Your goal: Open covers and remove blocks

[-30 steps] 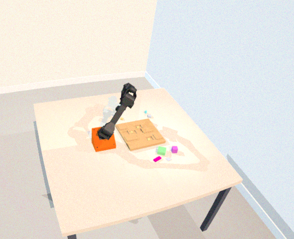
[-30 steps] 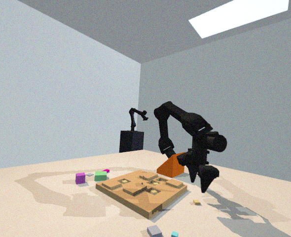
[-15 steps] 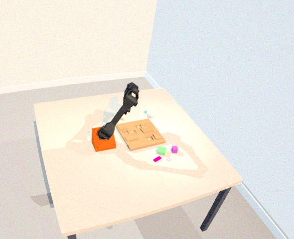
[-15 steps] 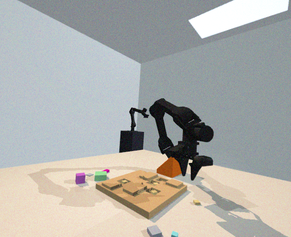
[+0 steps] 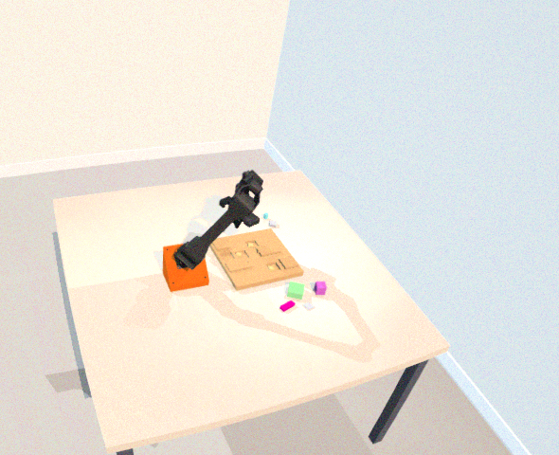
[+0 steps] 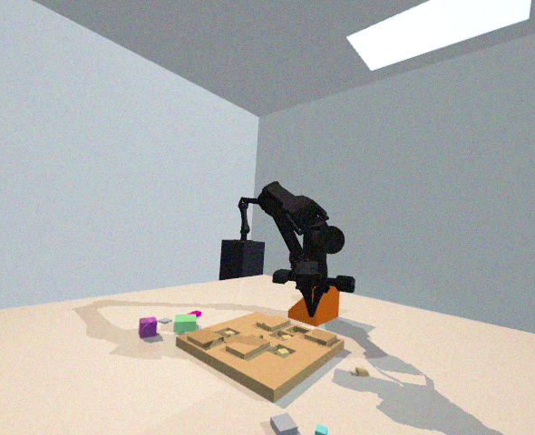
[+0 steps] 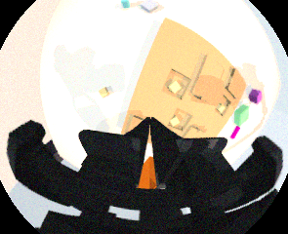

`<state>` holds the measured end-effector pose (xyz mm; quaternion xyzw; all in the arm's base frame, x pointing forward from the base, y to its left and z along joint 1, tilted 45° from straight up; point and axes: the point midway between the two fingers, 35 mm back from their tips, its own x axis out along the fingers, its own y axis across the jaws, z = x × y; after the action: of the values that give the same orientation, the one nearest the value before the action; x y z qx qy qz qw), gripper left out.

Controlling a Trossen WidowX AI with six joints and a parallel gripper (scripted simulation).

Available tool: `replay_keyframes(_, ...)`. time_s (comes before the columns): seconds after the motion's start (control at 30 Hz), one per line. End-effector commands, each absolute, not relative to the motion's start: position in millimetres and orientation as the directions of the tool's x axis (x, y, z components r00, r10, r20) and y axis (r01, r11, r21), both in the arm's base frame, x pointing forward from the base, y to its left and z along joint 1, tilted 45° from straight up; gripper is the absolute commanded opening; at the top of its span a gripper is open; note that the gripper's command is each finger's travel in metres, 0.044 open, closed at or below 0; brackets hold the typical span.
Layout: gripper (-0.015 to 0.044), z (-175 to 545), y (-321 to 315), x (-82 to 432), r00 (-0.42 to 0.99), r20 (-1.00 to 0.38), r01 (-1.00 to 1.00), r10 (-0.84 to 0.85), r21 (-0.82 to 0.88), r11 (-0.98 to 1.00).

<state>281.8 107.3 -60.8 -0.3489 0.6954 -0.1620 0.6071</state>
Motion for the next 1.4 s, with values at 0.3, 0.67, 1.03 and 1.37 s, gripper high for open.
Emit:
replay_keyframes(0.3, 0.0, -17.2, 45.5, 265.1, -0.027, -0.717, -0.841, -0.696, -0.36, 0.403)
replay_keyframes(0.67, 0.0, -20.1, 41.9, 265.1, -0.027, -0.717, -0.846, -0.696, -0.355, 0.398)
replay_keyframes(1.03, 0.0, -53.2, 11.1, 263.9, -0.026, -0.716, -0.846, -0.698, -0.356, 0.397)
replay_keyframes(1.37, 0.0, -56.1, 7.4, 263.6, -0.026, -0.715, -0.846, -0.698, -0.356, 0.397)
